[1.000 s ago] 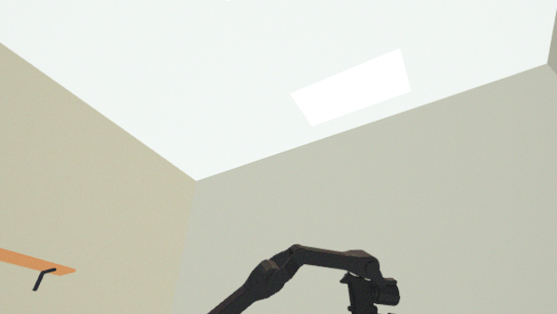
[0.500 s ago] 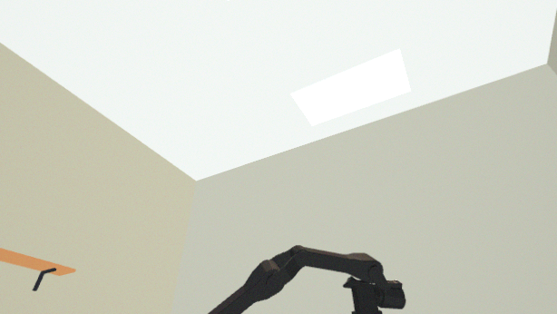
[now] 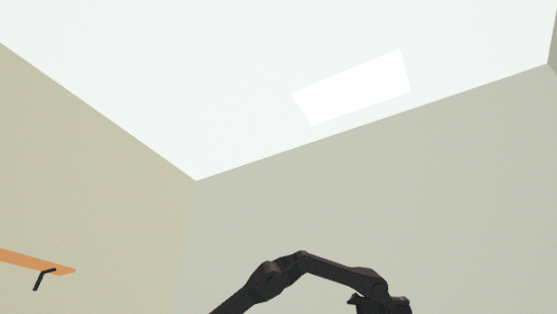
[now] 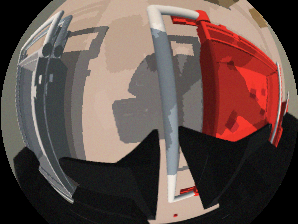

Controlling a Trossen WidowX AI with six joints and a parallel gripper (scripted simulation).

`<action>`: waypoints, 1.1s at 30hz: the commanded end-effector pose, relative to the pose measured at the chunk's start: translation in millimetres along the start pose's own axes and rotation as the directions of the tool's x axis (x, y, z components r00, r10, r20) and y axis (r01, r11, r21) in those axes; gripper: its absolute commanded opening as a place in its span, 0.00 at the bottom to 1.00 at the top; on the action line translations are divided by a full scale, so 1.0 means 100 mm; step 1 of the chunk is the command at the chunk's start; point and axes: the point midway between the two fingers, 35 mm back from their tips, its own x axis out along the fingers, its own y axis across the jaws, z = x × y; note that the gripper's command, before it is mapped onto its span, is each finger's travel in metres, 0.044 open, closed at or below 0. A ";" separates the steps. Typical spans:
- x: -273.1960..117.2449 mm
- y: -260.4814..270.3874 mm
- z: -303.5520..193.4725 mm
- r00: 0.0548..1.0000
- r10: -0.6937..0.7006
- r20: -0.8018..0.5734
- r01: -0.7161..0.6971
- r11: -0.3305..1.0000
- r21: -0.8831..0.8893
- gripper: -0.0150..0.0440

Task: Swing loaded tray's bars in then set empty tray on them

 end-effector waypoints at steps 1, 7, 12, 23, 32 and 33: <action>-0.06 -0.03 0.00 1.000 -0.001 0.005 0.002 1.000 -0.007 0.40; -0.26 -0.16 -0.01 1.000 -0.002 0.004 0.002 1.000 -0.008 0.40; -0.32 -0.30 0.00 1.000 -0.002 0.004 0.002 1.000 -0.008 0.40; -0.23 -0.62 0.00 1.000 -0.004 0.004 0.004 1.000 -0.009 0.40; -0.19 -0.72 0.01 1.000 -0.005 0.004 0.005 1.000 -0.009 0.40; -0.22 -0.72 0.01 1.000 -0.005 0.004 0.005 1.000 -0.009 0.40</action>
